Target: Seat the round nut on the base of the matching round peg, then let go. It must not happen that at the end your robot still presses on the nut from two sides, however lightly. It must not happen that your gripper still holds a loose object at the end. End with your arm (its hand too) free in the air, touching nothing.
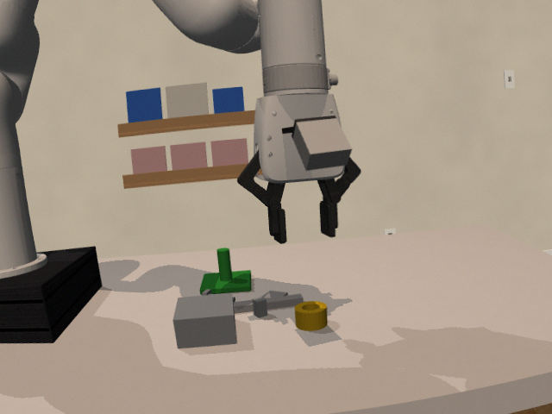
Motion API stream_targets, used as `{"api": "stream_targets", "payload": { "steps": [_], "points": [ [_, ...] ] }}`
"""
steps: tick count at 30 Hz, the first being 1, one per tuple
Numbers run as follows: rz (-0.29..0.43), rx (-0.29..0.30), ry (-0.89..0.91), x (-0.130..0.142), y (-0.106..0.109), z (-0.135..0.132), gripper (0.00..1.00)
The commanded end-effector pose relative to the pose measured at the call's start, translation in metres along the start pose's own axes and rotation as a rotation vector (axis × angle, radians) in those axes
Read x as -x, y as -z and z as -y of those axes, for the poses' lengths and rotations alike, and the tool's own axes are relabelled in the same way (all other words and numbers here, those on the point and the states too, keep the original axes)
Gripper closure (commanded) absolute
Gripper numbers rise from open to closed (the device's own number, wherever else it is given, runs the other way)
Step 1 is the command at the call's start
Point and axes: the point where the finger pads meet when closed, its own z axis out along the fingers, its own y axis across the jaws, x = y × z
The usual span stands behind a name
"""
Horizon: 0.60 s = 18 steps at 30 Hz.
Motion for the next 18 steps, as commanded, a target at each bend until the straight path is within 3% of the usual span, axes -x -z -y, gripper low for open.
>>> {"api": "stream_targets", "payload": {
  "steps": [1,13,18],
  "points": [
    [0.016,-0.014,0.140,-0.001,-0.003,0.002,0.40],
    [0.015,-0.022,0.671,0.002,-0.019,0.003,0.40],
    [0.015,-0.024,0.776,0.002,-0.022,0.003,0.40]
  ]
}}
